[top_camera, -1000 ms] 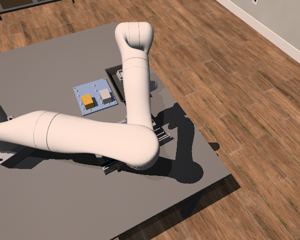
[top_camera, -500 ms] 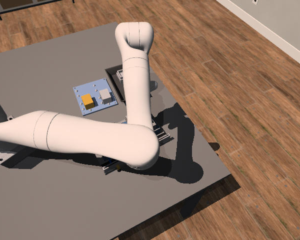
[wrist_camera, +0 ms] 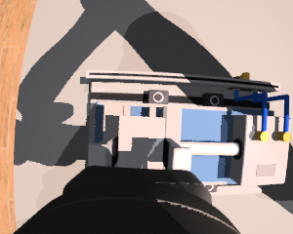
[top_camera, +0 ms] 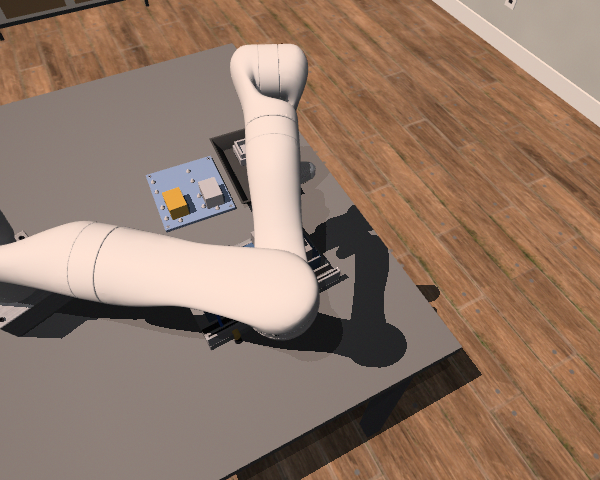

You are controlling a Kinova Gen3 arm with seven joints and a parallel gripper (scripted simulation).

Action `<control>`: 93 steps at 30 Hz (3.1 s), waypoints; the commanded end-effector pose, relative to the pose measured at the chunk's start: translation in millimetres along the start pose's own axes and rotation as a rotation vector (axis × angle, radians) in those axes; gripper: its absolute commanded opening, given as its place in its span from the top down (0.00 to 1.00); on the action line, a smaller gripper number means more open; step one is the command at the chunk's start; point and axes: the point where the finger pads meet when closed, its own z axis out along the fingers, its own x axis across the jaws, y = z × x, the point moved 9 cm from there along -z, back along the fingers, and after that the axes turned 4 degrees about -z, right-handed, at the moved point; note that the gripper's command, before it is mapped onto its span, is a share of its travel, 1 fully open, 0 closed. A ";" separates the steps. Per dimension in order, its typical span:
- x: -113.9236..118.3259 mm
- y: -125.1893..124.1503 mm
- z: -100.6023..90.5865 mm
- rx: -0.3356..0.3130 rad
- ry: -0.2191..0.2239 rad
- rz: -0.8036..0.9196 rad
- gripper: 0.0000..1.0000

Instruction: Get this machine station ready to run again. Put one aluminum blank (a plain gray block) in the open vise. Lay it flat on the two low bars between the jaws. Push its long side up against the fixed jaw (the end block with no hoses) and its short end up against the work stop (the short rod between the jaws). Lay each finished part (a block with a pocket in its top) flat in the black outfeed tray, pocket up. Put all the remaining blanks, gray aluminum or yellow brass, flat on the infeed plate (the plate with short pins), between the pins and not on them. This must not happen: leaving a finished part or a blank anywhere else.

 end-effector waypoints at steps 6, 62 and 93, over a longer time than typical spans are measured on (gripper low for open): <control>-2.3 -0.4 0.4 0.002 -0.005 -0.001 1.00; -2.4 -0.3 4.1 0.002 -0.005 -0.004 1.00; -2.6 0.0 14.1 0.002 -0.005 -0.005 1.00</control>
